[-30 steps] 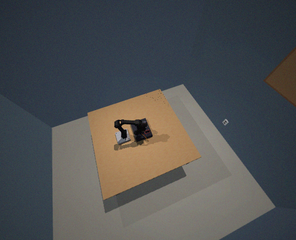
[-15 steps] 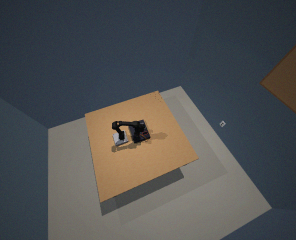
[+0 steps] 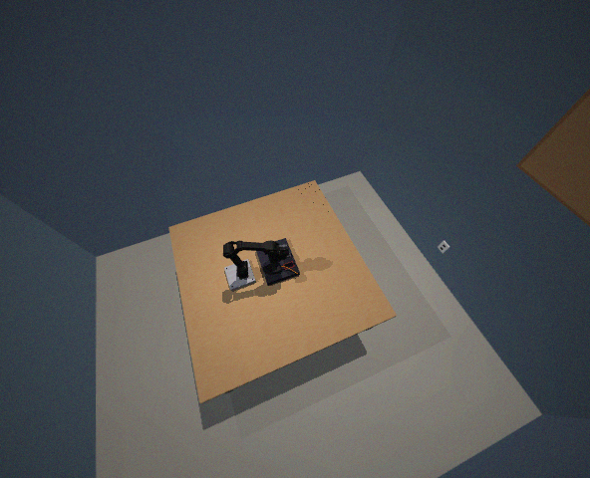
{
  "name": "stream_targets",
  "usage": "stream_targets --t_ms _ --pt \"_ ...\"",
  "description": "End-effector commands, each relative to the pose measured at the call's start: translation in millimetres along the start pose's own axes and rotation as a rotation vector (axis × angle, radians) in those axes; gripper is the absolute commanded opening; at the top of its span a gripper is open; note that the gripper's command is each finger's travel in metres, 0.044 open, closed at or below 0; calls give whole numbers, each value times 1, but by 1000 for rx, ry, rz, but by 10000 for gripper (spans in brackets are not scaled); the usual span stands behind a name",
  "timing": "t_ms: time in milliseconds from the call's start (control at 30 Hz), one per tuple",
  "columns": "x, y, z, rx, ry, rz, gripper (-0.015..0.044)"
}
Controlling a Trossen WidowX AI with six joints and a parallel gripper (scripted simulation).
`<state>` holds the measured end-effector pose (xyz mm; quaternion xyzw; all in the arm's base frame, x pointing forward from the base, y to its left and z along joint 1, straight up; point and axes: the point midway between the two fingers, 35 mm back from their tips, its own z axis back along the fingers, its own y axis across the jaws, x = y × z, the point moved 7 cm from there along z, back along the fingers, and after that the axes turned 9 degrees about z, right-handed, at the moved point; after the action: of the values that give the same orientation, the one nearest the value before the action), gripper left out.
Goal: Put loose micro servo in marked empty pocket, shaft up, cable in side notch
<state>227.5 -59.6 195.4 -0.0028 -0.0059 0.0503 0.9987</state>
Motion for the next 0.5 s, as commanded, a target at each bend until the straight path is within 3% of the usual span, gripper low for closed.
stream_targets --t_ms 0,467 --pt "1 -1 2 -4 -7 34 0" --pt "44 -6 3 -5 -10 34 0"
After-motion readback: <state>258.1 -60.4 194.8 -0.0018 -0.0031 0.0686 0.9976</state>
